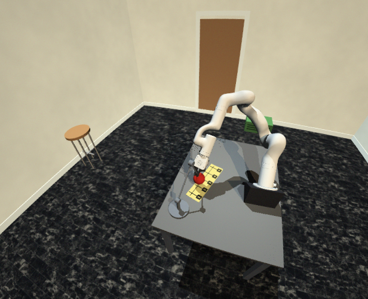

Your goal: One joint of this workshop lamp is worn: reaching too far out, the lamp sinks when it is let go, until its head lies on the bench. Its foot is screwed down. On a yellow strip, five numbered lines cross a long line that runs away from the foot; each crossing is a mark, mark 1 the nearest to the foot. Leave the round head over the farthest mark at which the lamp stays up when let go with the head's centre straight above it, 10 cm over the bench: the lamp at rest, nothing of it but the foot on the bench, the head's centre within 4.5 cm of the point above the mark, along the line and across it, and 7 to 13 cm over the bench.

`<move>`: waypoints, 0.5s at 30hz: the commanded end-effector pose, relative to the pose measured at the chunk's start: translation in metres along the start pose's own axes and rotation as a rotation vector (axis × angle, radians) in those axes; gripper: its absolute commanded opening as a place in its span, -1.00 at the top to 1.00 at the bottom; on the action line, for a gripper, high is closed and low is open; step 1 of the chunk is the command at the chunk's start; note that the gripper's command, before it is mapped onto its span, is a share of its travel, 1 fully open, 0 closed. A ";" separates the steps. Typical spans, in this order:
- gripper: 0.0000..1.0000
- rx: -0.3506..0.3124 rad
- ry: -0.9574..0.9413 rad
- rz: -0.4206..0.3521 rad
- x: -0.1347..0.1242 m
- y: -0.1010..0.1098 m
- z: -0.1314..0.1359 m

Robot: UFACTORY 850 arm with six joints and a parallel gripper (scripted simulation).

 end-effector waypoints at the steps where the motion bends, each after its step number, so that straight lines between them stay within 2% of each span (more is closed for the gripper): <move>1: 1.00 -0.005 0.001 0.002 -0.015 -0.001 0.000; 15: 1.00 -0.005 0.002 0.002 -0.020 -0.002 0.000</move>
Point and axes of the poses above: the point where the finger pads meet when closed, its own y axis back along the fingers, its own z axis across the jaws, x = y × z, the point moved 9 cm from there along y, back along the fingers, and after that the axes turned 7 degrees about -y, right-handed, at the moved point
